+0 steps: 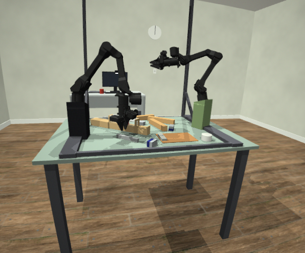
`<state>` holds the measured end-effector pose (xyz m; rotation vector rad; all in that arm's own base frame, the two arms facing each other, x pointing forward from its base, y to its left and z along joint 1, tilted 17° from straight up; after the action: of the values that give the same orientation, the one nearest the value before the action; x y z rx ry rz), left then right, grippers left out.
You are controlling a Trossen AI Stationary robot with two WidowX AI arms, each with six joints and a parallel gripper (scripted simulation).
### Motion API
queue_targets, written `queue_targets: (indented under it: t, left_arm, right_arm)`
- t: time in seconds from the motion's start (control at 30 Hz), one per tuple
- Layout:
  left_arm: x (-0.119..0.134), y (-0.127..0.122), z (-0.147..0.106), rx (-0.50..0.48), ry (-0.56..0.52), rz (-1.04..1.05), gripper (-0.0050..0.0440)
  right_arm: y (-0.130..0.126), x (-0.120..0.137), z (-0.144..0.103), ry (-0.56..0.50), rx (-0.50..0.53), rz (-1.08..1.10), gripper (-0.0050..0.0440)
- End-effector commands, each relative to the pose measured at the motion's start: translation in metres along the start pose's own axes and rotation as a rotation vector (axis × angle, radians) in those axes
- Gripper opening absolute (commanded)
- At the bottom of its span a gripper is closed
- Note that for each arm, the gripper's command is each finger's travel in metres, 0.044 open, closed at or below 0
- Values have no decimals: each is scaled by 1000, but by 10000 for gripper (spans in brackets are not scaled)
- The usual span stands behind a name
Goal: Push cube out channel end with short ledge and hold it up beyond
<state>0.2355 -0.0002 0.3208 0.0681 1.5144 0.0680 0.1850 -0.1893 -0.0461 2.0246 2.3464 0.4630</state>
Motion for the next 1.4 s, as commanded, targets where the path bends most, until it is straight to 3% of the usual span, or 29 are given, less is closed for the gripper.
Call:
queue_targets:
  t: [0.0, 0.43, 1.37]
  left_arm:
    - [-5, 0, -1, -3, -16, 3, 400]
    - [-5, 0, -1, -3, -16, 3, 400]
    - [-5, 0, -1, -3, -16, 3, 400]
  right_arm:
    - [3, -2, -3, -13, -10, -9, 150]
    - [3, -2, 1, -11, -9, -9, 150]
    - [3, -2, 53, -5, -6, -1, 150]
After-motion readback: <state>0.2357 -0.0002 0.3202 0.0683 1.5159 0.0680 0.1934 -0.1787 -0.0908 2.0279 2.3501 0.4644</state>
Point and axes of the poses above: on each arm, the point midway between the two fingers, 35 mm back from their tips, its own z axis out along the fingers, its own y axis across the jaws, x = y × z, the point moved 8 cm from there along -z, back along the fingers, and after that the axes turned 5 degrees about z, right-handed, at the moved point
